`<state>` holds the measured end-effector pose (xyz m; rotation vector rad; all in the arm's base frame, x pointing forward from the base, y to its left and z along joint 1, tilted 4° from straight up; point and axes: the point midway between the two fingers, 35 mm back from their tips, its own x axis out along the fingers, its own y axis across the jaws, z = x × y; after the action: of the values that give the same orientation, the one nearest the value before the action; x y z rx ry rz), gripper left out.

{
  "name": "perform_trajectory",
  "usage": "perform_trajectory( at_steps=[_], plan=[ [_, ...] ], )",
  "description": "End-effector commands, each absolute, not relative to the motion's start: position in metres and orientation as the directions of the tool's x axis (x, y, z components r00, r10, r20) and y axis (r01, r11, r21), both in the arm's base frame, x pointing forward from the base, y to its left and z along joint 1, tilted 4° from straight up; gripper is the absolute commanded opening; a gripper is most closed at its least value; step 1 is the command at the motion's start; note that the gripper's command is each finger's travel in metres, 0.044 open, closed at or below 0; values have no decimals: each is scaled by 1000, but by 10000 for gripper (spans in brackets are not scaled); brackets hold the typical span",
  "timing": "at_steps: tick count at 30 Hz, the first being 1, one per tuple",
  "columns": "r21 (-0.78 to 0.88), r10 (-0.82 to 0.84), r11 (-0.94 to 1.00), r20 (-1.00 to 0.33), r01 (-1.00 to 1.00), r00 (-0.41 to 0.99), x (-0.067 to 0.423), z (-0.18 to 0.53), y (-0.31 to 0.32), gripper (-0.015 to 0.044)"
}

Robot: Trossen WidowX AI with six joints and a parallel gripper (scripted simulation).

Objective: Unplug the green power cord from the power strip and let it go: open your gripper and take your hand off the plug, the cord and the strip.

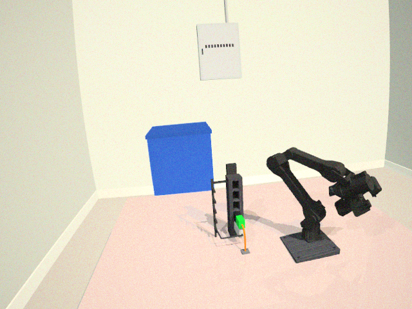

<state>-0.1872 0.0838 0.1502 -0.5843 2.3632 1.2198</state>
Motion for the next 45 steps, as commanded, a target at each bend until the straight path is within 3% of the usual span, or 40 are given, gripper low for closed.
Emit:
perform_trajectory(
  at_steps=[1,9,16,22,34,45],
  plan=[
    [661,-166,524,-540,-538,-825,-186,150,86,374],
    [732,162,346,-663,-587,-731,-132,150,168,164],
    [623,372,240,-767,-744,-522,-48,151,216,160],
    [431,442,221,-844,-875,-304,38,151,226,160],
    [14,298,207,-953,-978,49,196,154,146,160],
    [-105,-2,68,-994,-992,105,265,160,-11,160]
  ],
)
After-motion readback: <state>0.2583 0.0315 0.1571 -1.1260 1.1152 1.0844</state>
